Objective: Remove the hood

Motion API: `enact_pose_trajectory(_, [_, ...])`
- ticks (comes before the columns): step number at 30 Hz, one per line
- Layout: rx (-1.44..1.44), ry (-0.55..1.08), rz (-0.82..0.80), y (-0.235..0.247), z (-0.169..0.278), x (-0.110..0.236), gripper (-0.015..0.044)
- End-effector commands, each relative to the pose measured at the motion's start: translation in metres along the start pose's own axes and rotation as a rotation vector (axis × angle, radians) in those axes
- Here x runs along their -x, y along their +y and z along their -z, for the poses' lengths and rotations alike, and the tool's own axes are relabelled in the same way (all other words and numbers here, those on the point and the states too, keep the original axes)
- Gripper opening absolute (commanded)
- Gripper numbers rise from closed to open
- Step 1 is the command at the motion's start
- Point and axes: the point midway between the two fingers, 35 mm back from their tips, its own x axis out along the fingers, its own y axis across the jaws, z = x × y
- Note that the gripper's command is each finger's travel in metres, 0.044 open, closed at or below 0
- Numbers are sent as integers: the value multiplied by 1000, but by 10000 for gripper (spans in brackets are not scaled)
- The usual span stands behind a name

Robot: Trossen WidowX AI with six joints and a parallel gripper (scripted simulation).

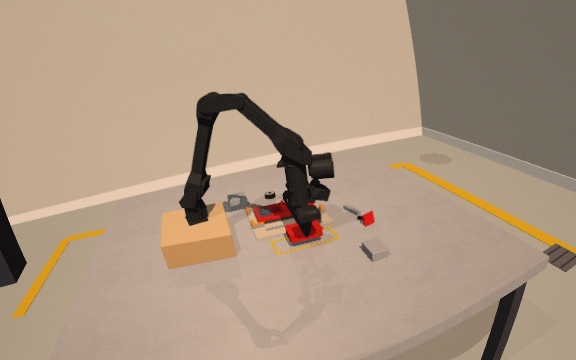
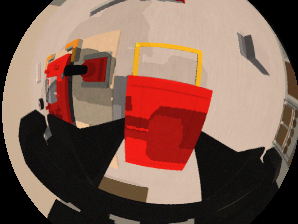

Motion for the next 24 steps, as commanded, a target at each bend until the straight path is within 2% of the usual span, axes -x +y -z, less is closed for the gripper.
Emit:
enact_pose_trajectory(1, [4, 1, -4, 0, 0, -2, 0])
enact_pose_trajectory(24, [4, 1, -4, 0, 0, -13, 0])
